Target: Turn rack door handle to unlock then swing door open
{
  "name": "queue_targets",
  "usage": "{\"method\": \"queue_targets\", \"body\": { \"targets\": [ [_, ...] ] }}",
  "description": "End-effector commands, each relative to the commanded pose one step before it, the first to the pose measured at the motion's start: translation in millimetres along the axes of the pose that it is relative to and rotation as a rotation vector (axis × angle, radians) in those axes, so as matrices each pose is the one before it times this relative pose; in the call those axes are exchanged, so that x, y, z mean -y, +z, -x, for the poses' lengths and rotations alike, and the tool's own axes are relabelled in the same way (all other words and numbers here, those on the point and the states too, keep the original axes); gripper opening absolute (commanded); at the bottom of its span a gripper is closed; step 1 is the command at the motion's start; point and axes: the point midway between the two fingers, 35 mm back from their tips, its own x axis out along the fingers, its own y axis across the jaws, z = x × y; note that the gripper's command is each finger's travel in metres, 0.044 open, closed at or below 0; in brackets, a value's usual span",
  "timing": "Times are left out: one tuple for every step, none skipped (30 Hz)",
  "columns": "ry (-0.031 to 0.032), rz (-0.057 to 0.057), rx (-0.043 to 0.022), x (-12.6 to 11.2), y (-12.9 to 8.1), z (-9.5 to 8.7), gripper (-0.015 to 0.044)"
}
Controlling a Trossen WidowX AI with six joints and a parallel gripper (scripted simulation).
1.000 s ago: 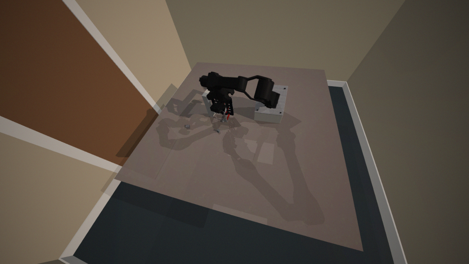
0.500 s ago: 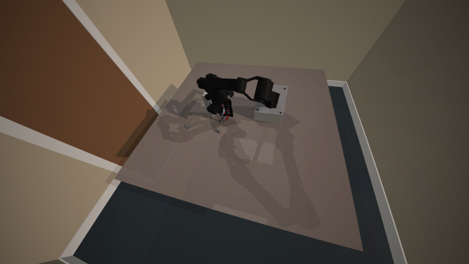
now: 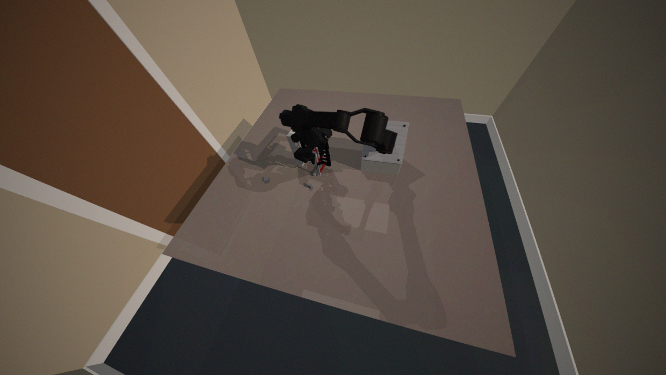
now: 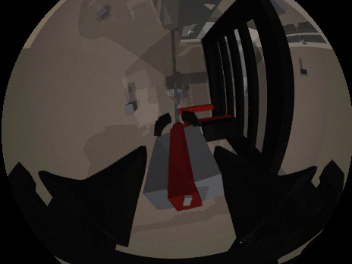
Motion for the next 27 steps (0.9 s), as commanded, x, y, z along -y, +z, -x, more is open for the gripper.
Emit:
{"method": "queue_targets", "body": {
  "targets": [
    [0.00079,-0.0025,0.00087,-0.44,0.59,1.24,0.0294],
    [-0.00023,0.0001,0.00011,0.01,0.16,1.24,0.0294],
    [-0.00027,0.0001,0.00013,0.01,0.19,1.49,0.0294],
    [-0.00026,0.0001,0.00012,0.01,0.18,1.49,0.0294],
    [-0.00025,0.0001,0.00012,0.01,0.17,1.49,0.0294],
    [-0.00024,0.0001,0.00011,0.02,0.16,1.5,0.0294],
    [-0.00023,0.0001,0.0001,0.02,0.15,1.5,0.0294],
    [-0.00022,0.0001,0.00009,0.02,0.14,1.5,0.0294],
    [-0.00021,0.0001,0.00009,0.02,0.13,1.5,0.0294],
    [-0.0002,0.0001,0.00008,0.02,0.12,1.5,0.0294],
    [-0.0002,0.0001,0.00007,0.02,0.12,1.5,0.0294],
    [-0.00019,0.0001,0.00007,0.02,0.11,1.51,0.0294],
    [-0.00018,0.0001,0.00006,0.02,0.1,1.51,0.0294],
    [-0.00017,0.0001,0.00005,0.02,0.09,1.51,0.0294],
    [-0.00016,0.0001,0.00005,0.02,0.08,1.51,0.0294],
    [-0.00015,0.0001,0.00004,0.03,0.07,1.51,0.0294],
    [-0.00014,0.0001,0.00003,0.03,0.06,1.51,0.0294],
    [-0.00012,0.0001,0.00003,0.03,0.05,1.51,0.0294],
    [-0.00011,0.0001,0.00002,0.03,0.04,1.52,0.0294],
    [-0.0001,0.0001,0.00001,0.03,0.03,1.52,0.0294],
    [-0.00009,0.0001,0.00001,0.03,0.02,1.52,0.0294],
    [-0.00008,0.0001,0.0,0.03,0.01,1.52,0.0294],
    [-0.00007,0.0001,-0.00001,0.03,0.01,1.52,0.0294],
    [-0.00006,0.0001,-0.00001,0.03,0.0,1.52,0.0294],
    [-0.00005,0.0001,-0.00002,0.03,-0.01,1.52,0.0294],
    [-0.00004,0.0001,-0.00002,0.03,-0.02,1.52,0.0294],
    [-0.00003,0.0001,-0.00003,0.03,-0.03,1.52,0.0294]
  ]
}}
